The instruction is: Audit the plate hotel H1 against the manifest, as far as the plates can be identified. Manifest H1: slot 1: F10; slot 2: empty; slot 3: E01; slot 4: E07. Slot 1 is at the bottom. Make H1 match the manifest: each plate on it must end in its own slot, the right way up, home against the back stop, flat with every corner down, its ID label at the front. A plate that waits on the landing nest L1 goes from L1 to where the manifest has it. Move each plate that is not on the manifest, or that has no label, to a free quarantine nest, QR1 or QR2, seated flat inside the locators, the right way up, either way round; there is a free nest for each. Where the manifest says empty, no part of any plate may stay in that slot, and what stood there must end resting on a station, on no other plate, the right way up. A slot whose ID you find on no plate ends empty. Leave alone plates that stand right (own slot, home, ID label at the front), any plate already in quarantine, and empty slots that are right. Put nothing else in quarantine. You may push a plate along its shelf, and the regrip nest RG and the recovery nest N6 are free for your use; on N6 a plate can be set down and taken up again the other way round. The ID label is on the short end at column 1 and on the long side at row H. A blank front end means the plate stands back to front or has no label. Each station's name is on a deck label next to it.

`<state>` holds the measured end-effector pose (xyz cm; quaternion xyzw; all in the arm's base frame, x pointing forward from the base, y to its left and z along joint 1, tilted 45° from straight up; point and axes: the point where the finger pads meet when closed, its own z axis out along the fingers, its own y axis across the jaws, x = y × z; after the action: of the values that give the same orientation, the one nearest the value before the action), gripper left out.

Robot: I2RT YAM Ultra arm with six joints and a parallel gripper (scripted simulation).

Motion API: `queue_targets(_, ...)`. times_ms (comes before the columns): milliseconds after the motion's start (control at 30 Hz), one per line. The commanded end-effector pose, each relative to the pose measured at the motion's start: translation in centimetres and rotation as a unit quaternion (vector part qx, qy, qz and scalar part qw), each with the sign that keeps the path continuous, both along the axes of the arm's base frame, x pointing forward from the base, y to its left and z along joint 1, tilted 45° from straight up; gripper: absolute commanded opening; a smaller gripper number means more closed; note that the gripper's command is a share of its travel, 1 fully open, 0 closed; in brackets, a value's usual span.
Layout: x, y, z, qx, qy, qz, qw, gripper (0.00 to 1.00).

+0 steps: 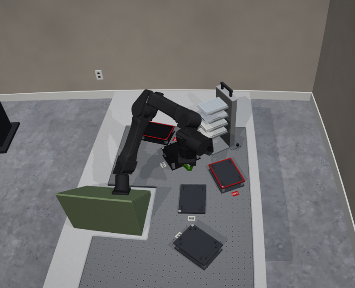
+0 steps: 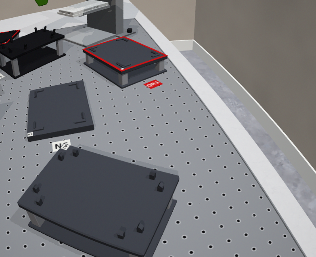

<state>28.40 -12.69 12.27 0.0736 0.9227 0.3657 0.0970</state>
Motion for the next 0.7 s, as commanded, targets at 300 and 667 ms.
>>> queue_targets(300, 0.9, 5.9, 9.7, 0.029, -0.121, -0.044, 0.991, 0.0)
queue_targets(667, 0.9, 6.6, 10.3, 0.036, -0.208, -0.068, 0.975, 0.0)
